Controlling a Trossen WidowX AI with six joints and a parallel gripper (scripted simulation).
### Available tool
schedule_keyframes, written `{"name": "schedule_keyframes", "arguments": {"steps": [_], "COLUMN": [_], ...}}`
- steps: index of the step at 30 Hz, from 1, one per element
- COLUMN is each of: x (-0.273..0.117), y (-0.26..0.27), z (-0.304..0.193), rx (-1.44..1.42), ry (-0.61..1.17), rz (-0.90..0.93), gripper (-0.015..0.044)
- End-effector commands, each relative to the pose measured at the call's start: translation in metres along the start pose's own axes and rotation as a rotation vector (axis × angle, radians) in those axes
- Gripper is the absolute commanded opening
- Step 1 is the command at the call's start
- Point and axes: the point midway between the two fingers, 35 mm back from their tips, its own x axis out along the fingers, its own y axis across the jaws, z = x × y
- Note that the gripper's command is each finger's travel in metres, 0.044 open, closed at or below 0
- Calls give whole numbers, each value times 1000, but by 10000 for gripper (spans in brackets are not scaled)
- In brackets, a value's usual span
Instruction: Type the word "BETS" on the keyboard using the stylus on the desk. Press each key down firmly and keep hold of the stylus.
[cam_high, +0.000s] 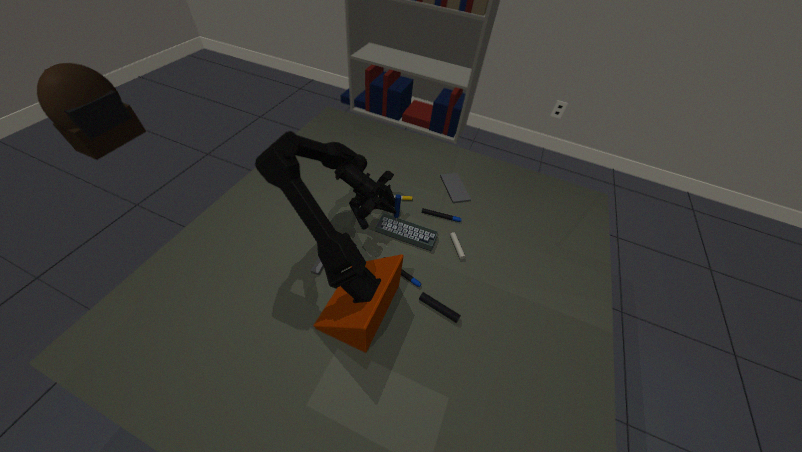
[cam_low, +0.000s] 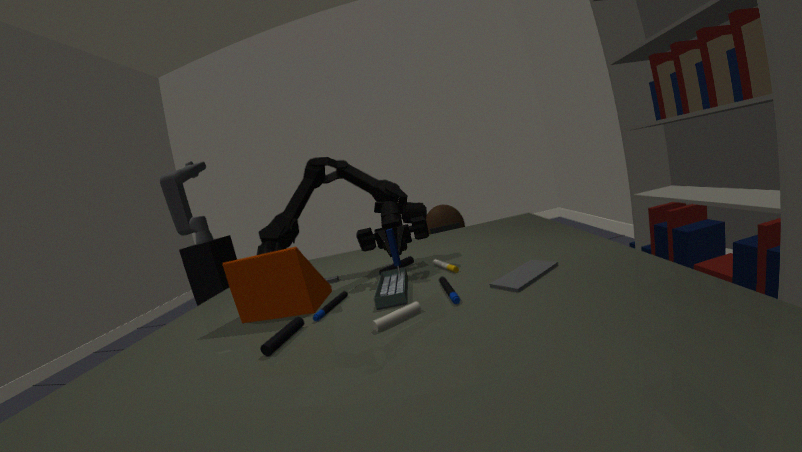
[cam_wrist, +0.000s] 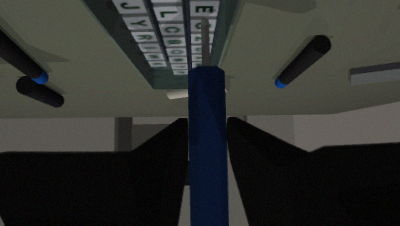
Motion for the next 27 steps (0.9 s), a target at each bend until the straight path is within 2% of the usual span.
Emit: {"name": "schedule_keyframes", "arguments": {"steps": [1,27], "x": [2,5], "y": [0,0], "z": [2,7], "rx": [2,2], "ry": [-1,-1], "rz": [5,5], "gripper": [81,81]}}
